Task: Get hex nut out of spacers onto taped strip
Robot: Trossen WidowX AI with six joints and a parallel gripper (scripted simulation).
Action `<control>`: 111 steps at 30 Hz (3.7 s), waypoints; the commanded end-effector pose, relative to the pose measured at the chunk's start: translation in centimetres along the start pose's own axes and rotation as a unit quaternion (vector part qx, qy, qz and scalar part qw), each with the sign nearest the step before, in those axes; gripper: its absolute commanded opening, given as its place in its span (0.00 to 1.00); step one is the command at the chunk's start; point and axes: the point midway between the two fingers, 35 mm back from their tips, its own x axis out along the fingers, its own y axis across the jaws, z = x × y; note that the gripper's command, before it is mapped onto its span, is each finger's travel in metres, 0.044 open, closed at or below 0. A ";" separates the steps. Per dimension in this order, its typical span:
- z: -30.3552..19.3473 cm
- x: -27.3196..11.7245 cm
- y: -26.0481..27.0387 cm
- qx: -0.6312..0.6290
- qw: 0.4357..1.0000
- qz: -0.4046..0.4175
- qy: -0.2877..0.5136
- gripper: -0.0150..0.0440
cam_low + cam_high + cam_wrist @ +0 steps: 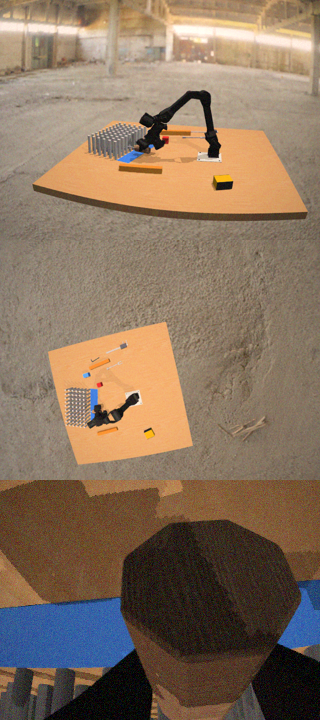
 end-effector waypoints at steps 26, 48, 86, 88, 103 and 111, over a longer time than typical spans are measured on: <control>1.0 1.5 -0.2 -0.002 1.000 -0.002 0.004 0.25; 2.3 0.7 -0.1 0.000 1.000 -0.001 0.003 0.25; 4.6 -0.8 -0.1 0.000 1.000 -0.001 0.002 0.25; 4.7 -0.9 -0.1 0.000 1.000 -0.001 0.002 0.25; 5.7 -1.5 -0.1 0.000 1.000 -0.001 0.002 0.25; 6.2 -1.9 -0.1 0.000 1.000 -0.001 0.001 0.25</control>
